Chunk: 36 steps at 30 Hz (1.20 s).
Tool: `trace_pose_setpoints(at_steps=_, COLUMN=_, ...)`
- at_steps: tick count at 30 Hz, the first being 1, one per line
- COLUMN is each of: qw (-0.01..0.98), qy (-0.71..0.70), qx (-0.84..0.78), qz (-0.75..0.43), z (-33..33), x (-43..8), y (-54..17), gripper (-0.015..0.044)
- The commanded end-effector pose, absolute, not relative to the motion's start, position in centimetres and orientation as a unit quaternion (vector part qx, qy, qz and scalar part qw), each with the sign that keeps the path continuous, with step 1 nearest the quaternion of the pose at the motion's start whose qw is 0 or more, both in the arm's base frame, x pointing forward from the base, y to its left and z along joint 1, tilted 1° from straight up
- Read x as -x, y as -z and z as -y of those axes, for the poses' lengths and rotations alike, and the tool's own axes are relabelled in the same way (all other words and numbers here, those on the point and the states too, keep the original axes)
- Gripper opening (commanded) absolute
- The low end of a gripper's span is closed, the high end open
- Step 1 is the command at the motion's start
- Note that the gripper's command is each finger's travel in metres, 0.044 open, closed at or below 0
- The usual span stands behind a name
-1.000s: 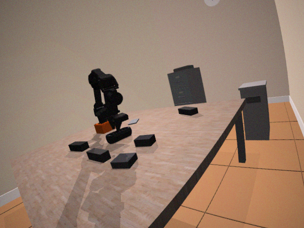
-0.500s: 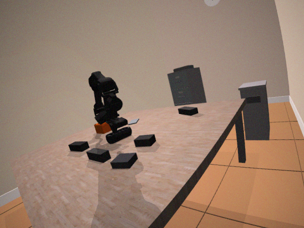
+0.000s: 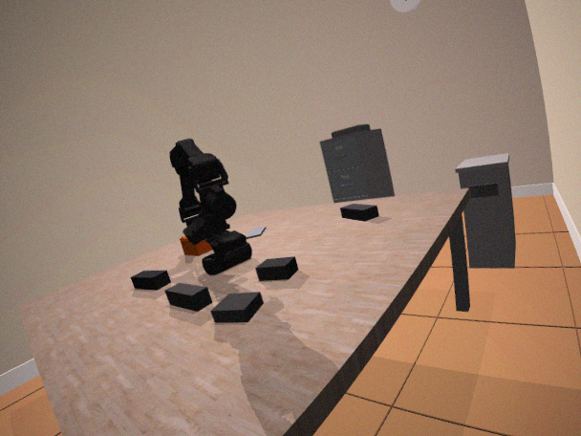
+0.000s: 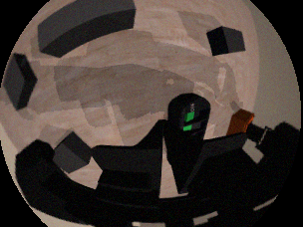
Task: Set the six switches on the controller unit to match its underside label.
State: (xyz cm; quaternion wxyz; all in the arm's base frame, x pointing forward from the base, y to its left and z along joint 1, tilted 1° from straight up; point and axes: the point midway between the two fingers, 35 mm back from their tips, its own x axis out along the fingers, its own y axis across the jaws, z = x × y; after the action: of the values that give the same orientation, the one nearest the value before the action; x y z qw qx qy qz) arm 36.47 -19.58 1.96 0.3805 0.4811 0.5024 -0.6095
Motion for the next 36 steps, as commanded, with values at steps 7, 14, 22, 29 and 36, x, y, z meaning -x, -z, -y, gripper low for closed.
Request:
trace_pose_setpoints(at_steps=7, qw=0.380, qy=0.611, qx=-0.477, qz=-0.505, z=19.7, x=-36.3, y=-0.1, gripper=0.0000)
trace_pose_setpoints(at_steps=14, qw=0.380, qy=0.611, qx=-0.477, qz=-0.505, z=19.7, x=-36.3, y=1.0, gripper=0.0000)
trace_pose_setpoints(at_steps=22, qw=0.380, qy=0.611, qx=-0.477, qz=-0.505, z=19.7, x=-36.3, y=1.6, gripper=0.0000)
trace_pose_setpoints(at_steps=29, qw=0.380, qy=0.611, qx=-0.477, qz=-0.505, z=19.7, x=-36.0, y=1.6, gripper=0.0000)
trace_pose_setpoints(at_steps=36, qw=0.380, qy=0.611, qx=-0.477, qz=-0.506, z=19.6, x=-35.8, y=1.6, gripper=0.0000)
